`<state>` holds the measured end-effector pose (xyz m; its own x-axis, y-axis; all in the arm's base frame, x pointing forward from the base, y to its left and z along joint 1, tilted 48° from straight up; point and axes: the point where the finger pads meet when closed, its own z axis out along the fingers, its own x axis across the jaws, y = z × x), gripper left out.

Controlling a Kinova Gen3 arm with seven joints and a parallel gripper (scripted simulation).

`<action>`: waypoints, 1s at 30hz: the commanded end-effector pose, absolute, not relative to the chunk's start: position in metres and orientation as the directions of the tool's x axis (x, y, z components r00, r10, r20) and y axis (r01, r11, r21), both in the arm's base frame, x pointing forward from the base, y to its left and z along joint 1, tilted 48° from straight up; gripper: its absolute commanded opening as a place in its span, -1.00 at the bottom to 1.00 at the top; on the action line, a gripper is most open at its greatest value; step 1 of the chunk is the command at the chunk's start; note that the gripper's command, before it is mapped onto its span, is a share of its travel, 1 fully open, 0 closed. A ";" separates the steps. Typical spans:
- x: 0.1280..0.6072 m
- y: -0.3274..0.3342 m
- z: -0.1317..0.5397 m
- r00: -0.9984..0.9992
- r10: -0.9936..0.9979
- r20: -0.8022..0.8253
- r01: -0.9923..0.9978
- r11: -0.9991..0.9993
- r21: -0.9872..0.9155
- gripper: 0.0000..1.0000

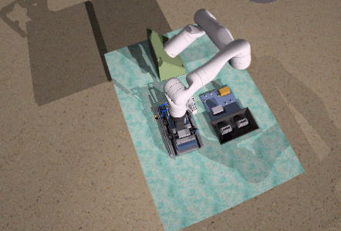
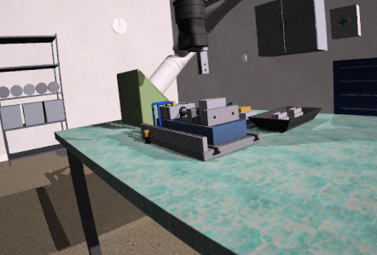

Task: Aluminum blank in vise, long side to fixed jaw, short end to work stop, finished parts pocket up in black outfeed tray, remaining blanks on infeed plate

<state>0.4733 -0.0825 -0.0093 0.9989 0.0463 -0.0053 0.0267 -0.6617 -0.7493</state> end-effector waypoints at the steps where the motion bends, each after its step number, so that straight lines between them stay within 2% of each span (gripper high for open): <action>1: 0.472 -0.084 -0.010 0.999 0.052 0.004 0.037 -0.667 -0.744 -1.00; 30: 0.470 -0.055 -0.038 0.999 0.051 0.004 0.037 -0.669 -0.743 -1.00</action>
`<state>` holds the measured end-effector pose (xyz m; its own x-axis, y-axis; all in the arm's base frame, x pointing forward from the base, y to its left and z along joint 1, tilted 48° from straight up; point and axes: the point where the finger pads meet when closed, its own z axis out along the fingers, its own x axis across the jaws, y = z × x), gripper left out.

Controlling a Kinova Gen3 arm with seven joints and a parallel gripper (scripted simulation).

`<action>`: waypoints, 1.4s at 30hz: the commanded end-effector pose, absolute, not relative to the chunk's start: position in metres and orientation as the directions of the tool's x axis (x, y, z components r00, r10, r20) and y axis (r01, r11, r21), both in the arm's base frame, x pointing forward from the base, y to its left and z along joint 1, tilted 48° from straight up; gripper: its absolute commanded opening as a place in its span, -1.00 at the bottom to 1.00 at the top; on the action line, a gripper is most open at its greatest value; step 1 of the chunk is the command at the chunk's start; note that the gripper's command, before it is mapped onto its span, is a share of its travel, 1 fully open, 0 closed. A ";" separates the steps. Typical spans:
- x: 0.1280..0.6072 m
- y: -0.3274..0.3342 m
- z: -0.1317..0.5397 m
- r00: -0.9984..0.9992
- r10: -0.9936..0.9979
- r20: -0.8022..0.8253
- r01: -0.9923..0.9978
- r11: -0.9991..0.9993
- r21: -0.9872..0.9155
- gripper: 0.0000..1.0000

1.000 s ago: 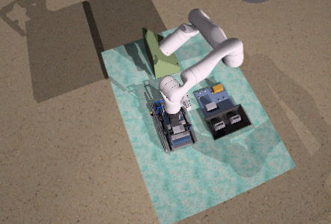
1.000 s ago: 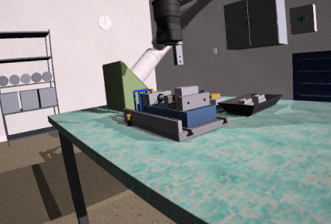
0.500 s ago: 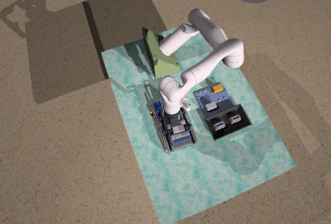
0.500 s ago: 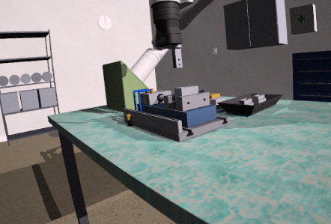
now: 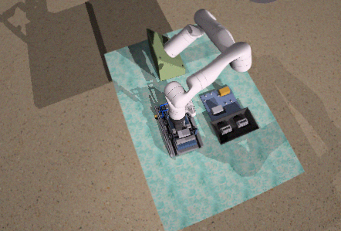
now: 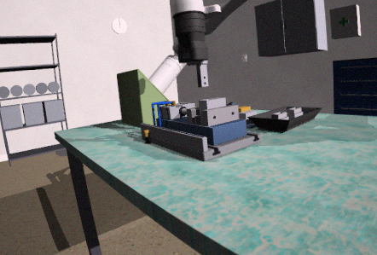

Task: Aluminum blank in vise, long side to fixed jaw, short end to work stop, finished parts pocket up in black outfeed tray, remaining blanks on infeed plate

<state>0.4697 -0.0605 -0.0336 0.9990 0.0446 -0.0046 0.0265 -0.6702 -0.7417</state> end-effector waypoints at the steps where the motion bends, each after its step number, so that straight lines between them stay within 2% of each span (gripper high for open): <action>1: 0.470 -0.054 -0.039 0.999 0.051 0.004 0.037 -0.669 -0.743 -1.00; 42: 0.468 -0.041 -0.051 0.999 0.051 0.004 0.037 -0.669 -0.742 -1.00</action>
